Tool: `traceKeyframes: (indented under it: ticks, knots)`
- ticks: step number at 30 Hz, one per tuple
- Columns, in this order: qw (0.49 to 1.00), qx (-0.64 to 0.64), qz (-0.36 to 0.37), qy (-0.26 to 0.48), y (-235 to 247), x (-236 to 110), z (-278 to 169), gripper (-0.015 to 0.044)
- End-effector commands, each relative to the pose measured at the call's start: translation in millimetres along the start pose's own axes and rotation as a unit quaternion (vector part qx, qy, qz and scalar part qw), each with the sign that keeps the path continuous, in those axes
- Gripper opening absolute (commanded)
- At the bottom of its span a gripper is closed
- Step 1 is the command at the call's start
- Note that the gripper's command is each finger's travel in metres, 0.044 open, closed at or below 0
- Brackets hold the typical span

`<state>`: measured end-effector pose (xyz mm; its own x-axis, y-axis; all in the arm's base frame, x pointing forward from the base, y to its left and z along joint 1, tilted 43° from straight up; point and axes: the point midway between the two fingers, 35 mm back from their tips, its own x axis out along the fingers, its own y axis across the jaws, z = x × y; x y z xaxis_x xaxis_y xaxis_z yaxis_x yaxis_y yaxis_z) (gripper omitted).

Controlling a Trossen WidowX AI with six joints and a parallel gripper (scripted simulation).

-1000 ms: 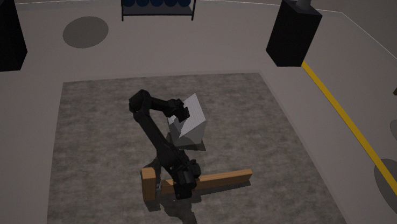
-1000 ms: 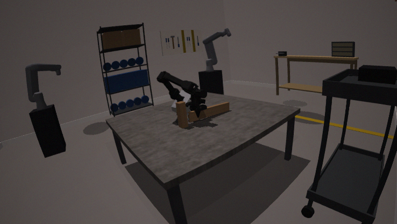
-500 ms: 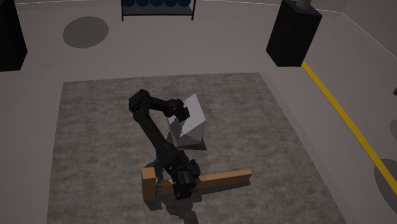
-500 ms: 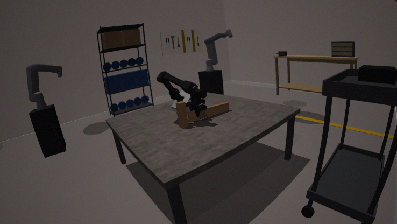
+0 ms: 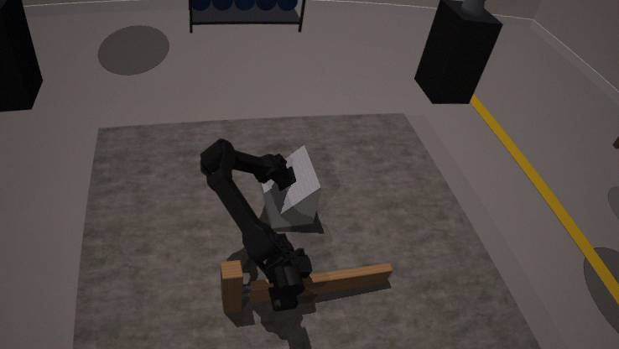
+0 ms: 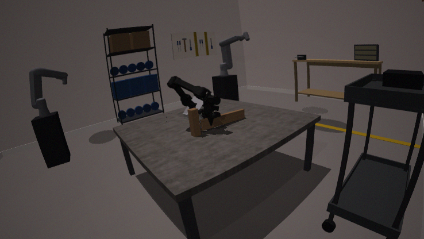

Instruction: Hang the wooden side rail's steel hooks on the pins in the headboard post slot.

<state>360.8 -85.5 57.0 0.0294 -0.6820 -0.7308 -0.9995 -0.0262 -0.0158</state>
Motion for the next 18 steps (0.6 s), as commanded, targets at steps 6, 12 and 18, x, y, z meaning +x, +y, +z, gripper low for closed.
traceKeyframes:
  ticks: [6, 12, 18]
  knots:
    - [1.0, 0.001, -0.008, 0.001, -1.0, -4.7, -2.7, 0.0]
    - [1.0, 0.001, -0.008, 0.001, -1.5, -4.6, -3.3, 0.0]
    - [1.0, 0.001, -0.008, 0.001, -2.1, -4.7, -4.0, 0.0]
